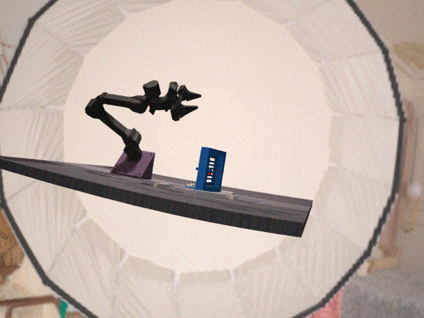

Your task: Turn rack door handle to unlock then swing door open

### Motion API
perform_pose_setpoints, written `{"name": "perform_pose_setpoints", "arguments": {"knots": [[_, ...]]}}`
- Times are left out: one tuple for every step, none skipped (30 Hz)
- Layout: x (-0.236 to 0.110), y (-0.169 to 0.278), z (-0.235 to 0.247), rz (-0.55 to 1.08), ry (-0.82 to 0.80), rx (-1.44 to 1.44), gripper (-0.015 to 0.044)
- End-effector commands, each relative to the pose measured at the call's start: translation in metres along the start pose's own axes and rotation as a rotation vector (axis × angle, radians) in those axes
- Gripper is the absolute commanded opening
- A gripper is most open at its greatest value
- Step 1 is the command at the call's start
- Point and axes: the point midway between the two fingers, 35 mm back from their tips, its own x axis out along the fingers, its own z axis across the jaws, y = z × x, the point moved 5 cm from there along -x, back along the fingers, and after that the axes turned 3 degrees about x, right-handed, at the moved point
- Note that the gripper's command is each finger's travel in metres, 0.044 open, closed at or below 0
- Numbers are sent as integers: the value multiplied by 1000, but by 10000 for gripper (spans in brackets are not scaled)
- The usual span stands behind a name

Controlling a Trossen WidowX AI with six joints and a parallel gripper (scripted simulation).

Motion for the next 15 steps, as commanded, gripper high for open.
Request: {"name": "perform_pose_setpoints", "arguments": {"knots": [[1,0,0,4,1,2,374],[2,2,0,17,3,8,347],[5,4,1,39,7,17,321],[9,7,1,65,12,29,295],[12,9,2,92,17,40,293],[15,12,2,118,23,50,293],[18,15,3,144,29,60,293],[22,18,3,170,35,70,293],[25,21,4,196,42,79,293],[28,24,4,222,48,88,293],[30,27,5,247,55,97,293],[33,30,6,273,63,105,293],[36,33,7,299,70,113,293],[38,36,7,324,78,120,293],[41,39,8,349,86,127,293]]}}
